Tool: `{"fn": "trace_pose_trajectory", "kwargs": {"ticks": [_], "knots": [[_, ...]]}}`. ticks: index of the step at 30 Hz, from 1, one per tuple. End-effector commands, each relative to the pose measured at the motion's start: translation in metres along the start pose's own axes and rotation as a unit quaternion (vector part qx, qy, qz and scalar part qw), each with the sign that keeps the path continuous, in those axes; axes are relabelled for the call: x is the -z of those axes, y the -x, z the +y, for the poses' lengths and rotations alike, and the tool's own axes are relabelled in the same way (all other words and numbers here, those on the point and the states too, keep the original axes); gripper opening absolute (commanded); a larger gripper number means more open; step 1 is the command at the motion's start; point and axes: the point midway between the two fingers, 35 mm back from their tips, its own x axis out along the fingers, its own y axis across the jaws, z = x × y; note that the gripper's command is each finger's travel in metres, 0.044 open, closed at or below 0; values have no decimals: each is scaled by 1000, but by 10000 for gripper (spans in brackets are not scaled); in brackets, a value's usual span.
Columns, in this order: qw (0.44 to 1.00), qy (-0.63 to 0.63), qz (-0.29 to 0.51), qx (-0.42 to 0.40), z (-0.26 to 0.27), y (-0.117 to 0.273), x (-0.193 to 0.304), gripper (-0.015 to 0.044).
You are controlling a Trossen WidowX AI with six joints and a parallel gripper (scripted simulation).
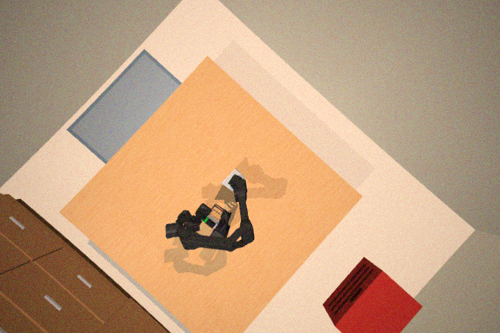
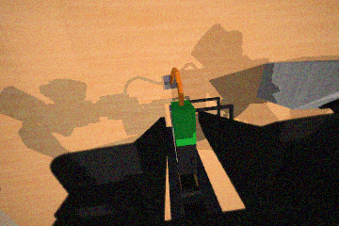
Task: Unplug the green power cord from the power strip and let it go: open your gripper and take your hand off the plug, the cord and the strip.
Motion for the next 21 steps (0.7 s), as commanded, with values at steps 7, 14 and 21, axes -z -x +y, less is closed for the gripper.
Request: {"fn": "trace_pose_trajectory", "kwargs": {"ticks": [7,14,21], "knots": [[1000,-4,4,0,-3,-1,16,160],[1000,-4,4,0,-3,-5,16,160],[1000,-3,5,0,-3,-13,17,160]]}}
